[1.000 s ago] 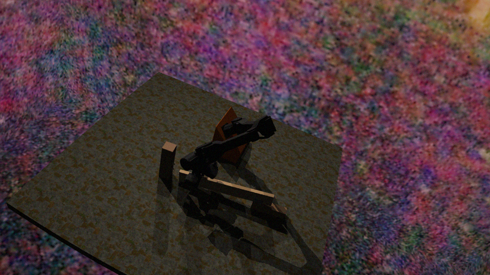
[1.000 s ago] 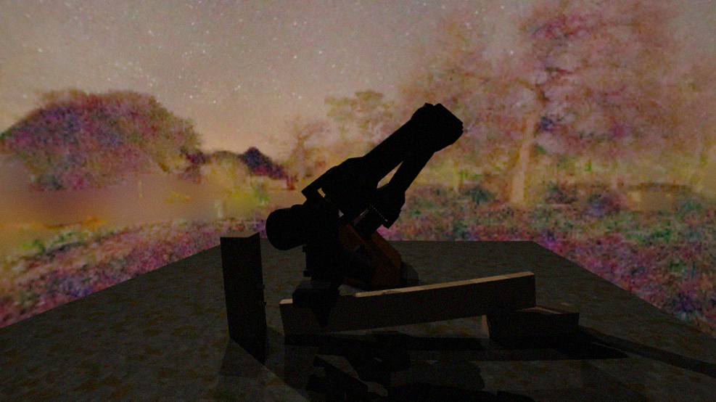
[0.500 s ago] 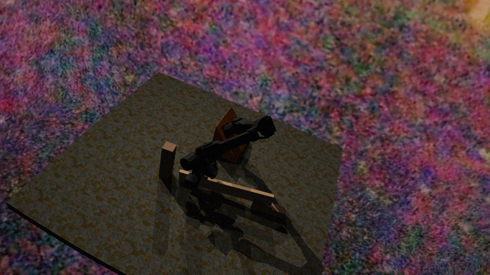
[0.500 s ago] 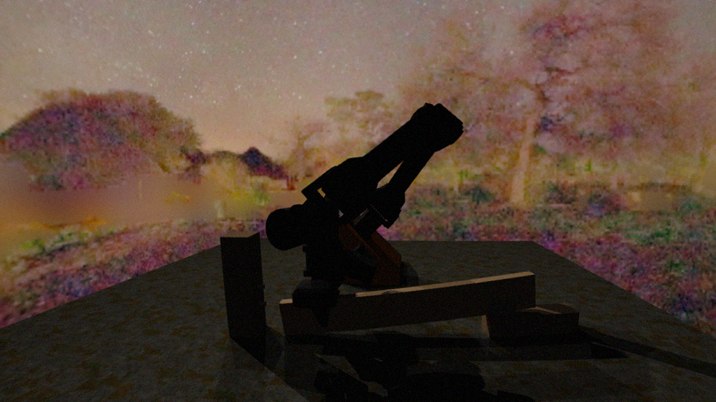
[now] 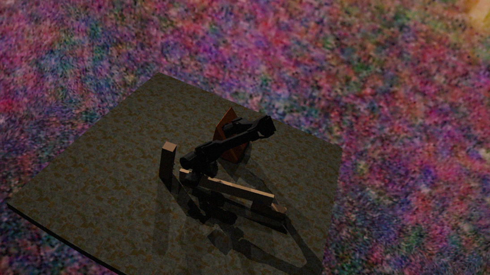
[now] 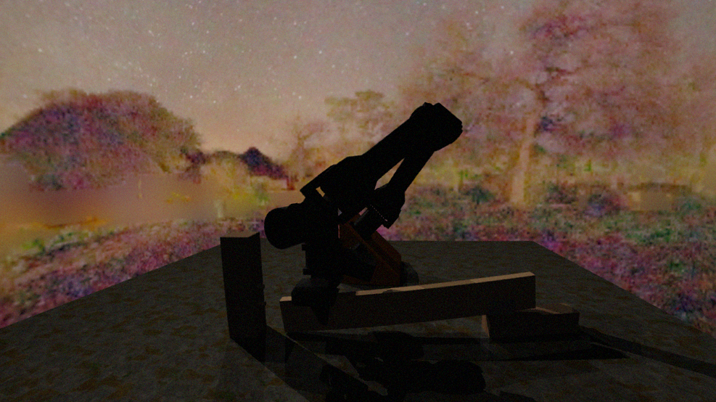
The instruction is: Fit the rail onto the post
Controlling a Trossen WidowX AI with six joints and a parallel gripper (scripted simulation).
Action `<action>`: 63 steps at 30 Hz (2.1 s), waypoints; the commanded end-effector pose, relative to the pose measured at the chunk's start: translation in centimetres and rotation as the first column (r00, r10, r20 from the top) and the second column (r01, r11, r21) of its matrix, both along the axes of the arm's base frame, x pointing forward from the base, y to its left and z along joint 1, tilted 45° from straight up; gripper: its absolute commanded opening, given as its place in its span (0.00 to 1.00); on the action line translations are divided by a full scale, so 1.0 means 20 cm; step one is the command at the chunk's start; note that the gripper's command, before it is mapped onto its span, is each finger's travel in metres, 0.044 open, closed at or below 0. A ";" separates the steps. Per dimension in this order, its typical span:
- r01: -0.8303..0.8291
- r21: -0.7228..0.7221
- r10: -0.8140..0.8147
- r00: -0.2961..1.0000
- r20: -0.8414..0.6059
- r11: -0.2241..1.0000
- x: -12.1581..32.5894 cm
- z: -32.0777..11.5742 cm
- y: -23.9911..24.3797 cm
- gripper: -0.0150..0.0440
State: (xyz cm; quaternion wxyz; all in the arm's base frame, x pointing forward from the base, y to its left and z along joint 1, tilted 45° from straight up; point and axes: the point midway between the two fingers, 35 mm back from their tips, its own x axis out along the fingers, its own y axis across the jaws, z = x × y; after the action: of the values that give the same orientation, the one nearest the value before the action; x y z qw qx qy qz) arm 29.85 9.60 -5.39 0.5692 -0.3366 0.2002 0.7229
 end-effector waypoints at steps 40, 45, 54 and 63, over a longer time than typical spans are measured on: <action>0.001 0.004 -0.001 1.000 0.011 1.000 0.04 0.09 -0.07 0.25; 0.001 0.003 -0.001 1.000 0.011 1.000 0.05 0.10 -0.08 0.25; 0.001 0.003 -0.001 1.000 0.011 1.000 0.05 0.12 -0.10 0.25; 0.001 0.003 -0.001 1.000 0.011 1.000 0.05 0.13 -0.11 0.25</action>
State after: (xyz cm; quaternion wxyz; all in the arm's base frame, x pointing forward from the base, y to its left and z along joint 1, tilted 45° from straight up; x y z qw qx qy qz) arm 30.49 7.55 -3.19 0.5673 -0.3378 0.1991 0.7242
